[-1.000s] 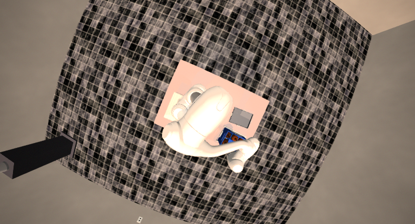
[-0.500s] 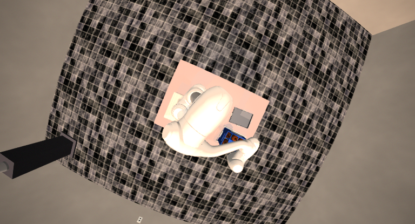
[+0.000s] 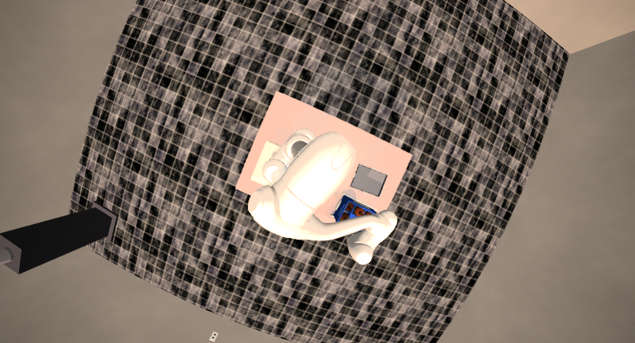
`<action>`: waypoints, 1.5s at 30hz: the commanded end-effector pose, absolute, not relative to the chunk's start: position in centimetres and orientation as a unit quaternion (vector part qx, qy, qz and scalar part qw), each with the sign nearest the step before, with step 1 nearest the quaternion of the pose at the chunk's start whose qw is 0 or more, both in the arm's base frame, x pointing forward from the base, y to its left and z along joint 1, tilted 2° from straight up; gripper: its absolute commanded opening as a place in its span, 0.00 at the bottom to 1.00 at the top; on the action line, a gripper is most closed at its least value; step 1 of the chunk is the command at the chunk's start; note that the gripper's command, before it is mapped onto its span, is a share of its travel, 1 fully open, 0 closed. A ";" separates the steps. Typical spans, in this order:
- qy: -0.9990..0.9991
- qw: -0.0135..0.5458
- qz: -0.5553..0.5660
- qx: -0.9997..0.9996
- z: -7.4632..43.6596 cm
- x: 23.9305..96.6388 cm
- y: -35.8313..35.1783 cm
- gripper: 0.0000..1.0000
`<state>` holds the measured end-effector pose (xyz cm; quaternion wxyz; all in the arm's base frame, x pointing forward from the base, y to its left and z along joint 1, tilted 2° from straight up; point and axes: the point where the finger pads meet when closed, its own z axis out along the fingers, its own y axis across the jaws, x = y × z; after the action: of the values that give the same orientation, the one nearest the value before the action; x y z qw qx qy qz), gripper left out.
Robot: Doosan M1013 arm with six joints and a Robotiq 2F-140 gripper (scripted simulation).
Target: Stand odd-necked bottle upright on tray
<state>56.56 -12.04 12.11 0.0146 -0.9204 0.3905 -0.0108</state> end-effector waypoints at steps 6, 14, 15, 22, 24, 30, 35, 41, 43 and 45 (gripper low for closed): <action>0.391 0.015 -0.011 -0.920 12.2 56.6 -12.0 0.00; 0.391 0.015 -0.011 -0.920 12.6 56.5 -12.0 0.00; 0.391 0.015 -0.011 -0.920 12.7 56.5 -12.0 0.00; 0.391 0.015 -0.011 -0.920 13.3 56.5 -12.1 0.00; 0.391 0.015 -0.011 -0.920 13.6 56.5 -12.1 0.00; 0.391 0.015 -0.011 -0.920 14.1 56.5 -12.1 0.00; 0.391 0.015 -0.011 -0.920 14.7 56.5 -12.1 0.00; 0.391 0.015 -0.011 -0.920 15.3 56.5 -12.1 0.00; 0.391 0.015 -0.011 -0.920 15.3 56.5 -12.1 0.00; 0.391 0.015 -0.011 -0.920 15.5 56.5 -12.1 0.00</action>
<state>56.46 -12.10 15.35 0.0146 -0.9204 0.3905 -0.0109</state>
